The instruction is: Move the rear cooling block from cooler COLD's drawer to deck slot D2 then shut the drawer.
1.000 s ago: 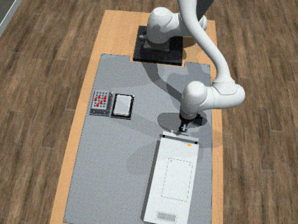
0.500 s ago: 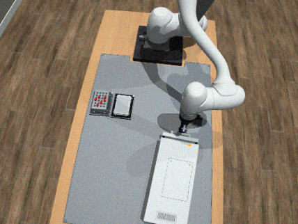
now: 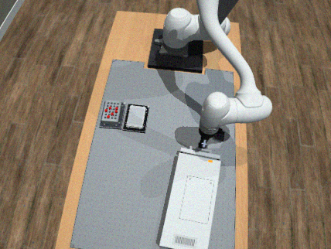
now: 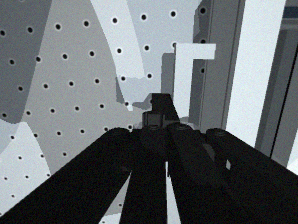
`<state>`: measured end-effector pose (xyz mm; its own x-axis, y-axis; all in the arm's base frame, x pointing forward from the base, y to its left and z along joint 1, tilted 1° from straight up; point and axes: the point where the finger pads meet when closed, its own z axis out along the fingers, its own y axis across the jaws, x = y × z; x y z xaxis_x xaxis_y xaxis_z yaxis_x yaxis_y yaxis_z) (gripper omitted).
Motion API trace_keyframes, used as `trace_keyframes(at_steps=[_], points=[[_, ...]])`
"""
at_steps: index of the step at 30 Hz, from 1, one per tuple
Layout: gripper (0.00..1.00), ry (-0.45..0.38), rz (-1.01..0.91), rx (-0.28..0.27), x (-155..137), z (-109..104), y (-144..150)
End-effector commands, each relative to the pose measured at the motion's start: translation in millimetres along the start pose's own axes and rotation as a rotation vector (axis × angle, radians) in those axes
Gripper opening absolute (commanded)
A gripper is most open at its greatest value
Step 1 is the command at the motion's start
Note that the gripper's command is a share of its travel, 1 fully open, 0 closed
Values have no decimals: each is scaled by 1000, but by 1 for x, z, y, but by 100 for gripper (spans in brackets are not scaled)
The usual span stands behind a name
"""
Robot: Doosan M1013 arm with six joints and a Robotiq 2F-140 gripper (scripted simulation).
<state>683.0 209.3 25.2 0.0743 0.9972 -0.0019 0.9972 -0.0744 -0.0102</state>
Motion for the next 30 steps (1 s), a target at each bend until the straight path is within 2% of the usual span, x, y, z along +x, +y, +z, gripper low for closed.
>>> trace_keyframes(at_steps=[1, 30], points=[[10, 1, 0, -2, 0, -1, 2], [10, 1, 0, -2, 0, -1, 10]])
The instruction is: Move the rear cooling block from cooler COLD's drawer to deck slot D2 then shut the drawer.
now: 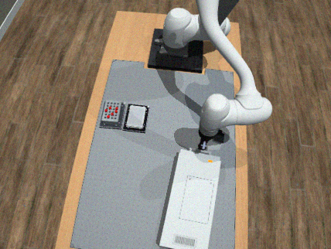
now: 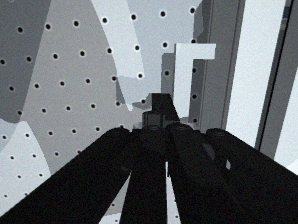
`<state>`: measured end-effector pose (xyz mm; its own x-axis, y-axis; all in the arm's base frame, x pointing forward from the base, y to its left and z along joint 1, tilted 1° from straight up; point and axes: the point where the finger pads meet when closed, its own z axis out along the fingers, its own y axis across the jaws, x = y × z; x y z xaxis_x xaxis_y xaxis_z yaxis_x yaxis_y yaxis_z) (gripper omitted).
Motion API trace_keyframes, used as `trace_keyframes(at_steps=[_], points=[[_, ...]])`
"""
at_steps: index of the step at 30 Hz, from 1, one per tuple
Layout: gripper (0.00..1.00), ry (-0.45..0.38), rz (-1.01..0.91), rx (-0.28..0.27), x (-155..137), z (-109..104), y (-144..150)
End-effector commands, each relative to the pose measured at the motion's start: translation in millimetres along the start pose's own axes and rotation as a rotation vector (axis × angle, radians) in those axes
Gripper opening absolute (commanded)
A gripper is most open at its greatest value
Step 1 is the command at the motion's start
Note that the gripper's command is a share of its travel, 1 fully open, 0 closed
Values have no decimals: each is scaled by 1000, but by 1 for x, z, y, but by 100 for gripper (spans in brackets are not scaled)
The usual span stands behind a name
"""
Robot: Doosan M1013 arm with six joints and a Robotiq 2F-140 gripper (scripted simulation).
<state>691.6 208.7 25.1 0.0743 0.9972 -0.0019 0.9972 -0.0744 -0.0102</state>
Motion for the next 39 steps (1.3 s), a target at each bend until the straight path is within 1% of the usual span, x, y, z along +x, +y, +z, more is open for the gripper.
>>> trace_keyframes(at_steps=[1, 39], points=[[10, 1, 0, -2, 0, -1, 2], [10, 1, 0, -1, 0, -1, 6]])
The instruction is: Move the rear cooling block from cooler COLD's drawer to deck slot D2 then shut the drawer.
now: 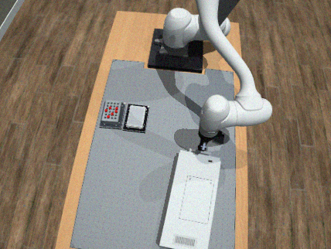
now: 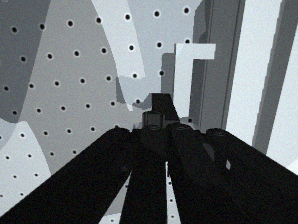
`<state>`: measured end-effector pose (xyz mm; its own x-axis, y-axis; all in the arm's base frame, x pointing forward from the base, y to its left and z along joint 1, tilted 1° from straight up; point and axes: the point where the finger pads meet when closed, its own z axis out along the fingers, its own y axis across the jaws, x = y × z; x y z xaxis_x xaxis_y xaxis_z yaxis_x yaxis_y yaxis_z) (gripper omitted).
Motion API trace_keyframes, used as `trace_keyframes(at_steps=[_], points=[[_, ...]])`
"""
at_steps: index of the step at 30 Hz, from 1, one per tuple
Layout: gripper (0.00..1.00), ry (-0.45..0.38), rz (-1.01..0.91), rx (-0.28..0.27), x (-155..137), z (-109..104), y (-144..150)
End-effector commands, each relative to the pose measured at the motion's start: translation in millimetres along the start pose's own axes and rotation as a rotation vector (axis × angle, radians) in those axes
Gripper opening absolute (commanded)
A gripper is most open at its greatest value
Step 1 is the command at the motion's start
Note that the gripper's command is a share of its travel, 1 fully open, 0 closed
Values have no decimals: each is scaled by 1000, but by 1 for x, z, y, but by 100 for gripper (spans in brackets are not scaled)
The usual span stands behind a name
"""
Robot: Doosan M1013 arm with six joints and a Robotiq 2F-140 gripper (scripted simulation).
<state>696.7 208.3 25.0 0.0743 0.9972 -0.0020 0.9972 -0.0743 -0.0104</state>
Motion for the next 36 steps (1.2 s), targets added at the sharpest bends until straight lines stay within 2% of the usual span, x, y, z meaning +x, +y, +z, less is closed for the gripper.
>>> trace_keyframes(at_steps=[1, 27, 36], points=[[10, 1, 0, -2, 0, -1, 1], [10, 1, 0, -2, 0, -1, 1], [10, 1, 0, -2, 0, -1, -11]])
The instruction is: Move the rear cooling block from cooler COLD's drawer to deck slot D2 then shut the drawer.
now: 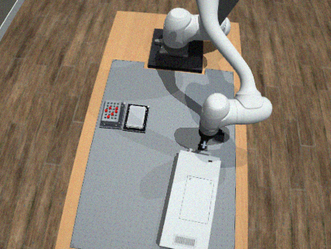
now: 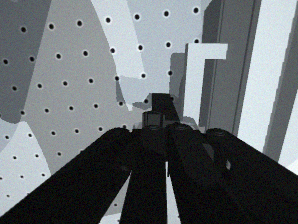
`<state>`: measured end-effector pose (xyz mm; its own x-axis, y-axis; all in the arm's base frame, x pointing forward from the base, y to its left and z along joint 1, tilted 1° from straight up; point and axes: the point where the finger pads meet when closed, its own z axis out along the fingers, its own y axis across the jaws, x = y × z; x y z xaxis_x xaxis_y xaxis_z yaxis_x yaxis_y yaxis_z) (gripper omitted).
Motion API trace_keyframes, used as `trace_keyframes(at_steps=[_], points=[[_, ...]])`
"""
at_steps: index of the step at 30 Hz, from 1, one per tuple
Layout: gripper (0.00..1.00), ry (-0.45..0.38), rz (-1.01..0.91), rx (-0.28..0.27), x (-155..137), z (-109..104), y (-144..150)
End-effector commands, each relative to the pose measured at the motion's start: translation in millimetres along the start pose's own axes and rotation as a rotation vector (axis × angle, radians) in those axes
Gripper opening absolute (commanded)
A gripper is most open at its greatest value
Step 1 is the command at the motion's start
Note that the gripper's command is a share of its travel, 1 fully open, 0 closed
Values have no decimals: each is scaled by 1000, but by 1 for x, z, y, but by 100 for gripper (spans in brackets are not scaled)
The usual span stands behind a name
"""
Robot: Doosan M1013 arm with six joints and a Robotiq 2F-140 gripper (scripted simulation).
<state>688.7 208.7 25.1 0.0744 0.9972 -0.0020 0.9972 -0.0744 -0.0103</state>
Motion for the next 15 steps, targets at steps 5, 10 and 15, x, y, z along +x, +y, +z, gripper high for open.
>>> trace_keyframes(at_steps=[5, 10, 15], points=[[10, 1, 0, -2, 0, -1, -7], [10, 1, 0, -2, 0, -1, -14], [10, 1, 0, -2, 0, -1, -21]])
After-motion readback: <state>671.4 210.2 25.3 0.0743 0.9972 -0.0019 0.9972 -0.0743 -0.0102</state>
